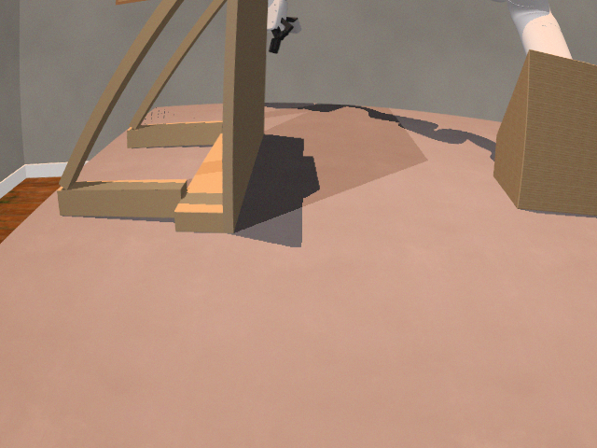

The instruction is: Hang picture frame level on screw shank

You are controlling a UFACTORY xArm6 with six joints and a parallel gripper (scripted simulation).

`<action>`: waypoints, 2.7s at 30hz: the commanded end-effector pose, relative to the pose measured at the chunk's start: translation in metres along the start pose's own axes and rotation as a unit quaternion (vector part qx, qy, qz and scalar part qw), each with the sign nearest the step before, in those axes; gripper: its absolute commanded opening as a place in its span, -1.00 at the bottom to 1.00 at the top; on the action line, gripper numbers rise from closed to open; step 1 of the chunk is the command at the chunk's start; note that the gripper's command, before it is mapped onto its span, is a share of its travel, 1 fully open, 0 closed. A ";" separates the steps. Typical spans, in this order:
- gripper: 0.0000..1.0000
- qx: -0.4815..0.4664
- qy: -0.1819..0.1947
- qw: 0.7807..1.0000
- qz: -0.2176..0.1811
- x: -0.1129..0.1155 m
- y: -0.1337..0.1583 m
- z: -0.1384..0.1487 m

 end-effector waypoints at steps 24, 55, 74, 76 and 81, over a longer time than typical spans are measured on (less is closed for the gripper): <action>1.00 0.082 -0.004 0.996 0.037 0.009 0.026 0.013; 1.00 0.105 -0.008 0.993 0.046 0.013 0.032 0.015; 1.00 0.285 -0.064 0.950 0.111 0.068 0.087 0.026; 1.00 0.326 -0.079 0.934 0.127 0.083 0.100 0.030; 1.00 0.436 -0.120 0.875 0.174 0.124 0.136 0.043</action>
Point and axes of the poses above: the point where the finger pads meet when closed, its own x axis back along the fingers, its own z axis across the jaws, y = z × x, the point moved 5 cm from there along x, back along the fingers, and after that the axes turned 13 degrees about -x, right-handed, at the moved point
